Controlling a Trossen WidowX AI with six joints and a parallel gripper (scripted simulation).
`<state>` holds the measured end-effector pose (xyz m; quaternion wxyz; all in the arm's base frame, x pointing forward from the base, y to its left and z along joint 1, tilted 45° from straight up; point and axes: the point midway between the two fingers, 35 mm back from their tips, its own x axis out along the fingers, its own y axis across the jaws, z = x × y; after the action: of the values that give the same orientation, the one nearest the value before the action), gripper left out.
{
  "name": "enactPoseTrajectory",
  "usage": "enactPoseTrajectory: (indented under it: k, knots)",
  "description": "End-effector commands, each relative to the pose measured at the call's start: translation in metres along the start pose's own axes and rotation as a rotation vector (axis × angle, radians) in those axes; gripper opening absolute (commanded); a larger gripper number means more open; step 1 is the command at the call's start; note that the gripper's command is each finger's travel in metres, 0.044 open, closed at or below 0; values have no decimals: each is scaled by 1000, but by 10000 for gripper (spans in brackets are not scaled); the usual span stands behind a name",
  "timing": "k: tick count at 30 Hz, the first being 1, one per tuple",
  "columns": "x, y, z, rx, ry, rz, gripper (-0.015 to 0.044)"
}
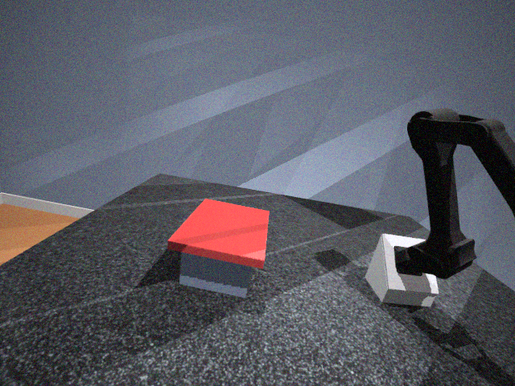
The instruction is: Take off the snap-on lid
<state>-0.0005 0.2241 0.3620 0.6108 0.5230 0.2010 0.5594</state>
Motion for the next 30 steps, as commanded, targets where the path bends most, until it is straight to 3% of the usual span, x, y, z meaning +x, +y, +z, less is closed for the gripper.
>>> enactPoseTrajectory:
  k: [1,17,30]
  knots:
    - [14,-9,12,-49,-42,-26,235]
    - [51,-82,102,-136,-256,-256,235]
    - [35,-153,188,-168,-406,-510,235]
